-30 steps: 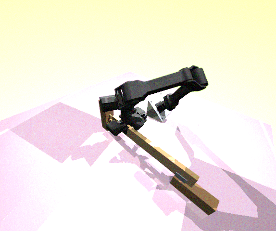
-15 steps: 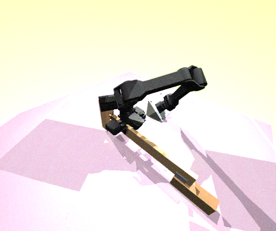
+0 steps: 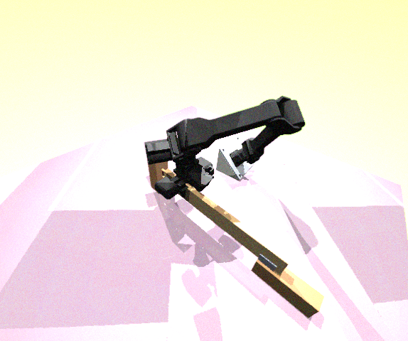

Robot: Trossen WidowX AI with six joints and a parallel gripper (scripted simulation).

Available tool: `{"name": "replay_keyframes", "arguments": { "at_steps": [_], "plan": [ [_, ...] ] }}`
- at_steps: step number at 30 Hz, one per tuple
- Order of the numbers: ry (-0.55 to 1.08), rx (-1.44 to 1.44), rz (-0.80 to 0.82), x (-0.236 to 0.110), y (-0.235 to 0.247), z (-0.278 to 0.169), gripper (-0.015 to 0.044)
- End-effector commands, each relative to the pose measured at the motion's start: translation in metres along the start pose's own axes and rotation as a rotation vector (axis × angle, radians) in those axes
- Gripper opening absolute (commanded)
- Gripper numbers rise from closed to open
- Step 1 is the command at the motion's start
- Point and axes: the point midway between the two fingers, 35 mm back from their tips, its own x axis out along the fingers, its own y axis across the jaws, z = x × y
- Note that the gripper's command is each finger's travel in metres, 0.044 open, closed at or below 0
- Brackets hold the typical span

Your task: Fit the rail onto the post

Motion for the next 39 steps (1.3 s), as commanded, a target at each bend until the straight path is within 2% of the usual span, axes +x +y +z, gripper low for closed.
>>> {"name": "replay_keyframes", "arguments": {
  "at_steps": [1,39],
  "plan": [
    [0.006,0.0,-0.015,-0.004,-0.003,-0.004,0.0],
    [0.007,0.0,-0.015,-0.004,-0.002,-0.016,0.0]
  ]
}}
